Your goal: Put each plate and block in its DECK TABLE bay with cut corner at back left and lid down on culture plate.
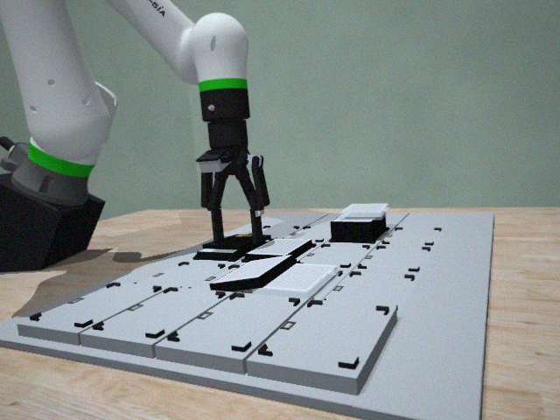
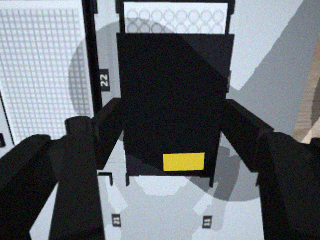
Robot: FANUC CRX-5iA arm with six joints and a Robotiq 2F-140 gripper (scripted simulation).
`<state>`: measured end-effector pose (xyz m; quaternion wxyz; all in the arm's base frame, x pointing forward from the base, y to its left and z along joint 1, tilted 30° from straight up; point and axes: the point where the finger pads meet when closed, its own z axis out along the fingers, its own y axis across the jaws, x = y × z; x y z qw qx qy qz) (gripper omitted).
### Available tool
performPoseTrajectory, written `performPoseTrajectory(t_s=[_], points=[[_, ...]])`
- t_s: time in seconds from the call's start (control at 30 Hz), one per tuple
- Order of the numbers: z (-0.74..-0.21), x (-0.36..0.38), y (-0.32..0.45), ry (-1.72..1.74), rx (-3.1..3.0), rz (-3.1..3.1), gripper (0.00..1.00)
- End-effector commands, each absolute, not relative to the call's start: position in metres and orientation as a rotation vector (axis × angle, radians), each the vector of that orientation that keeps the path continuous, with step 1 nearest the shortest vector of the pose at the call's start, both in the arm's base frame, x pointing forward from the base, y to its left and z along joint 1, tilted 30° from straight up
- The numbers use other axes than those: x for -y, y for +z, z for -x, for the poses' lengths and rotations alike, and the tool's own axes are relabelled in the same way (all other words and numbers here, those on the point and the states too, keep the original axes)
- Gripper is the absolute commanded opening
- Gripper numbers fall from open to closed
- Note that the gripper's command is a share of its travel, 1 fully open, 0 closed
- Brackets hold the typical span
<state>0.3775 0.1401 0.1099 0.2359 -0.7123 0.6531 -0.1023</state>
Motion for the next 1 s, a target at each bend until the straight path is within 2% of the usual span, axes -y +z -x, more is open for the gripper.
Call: performPoseTrajectory(t_s=[0.0, 0.97], points=[[-0.3776, -0.1402, 0.1108, -0.281, -1.791, 1.953, 0.61], [-0.3775, -0.1401, 0.111, -0.281, -1.79, 1.953, 0.59]])
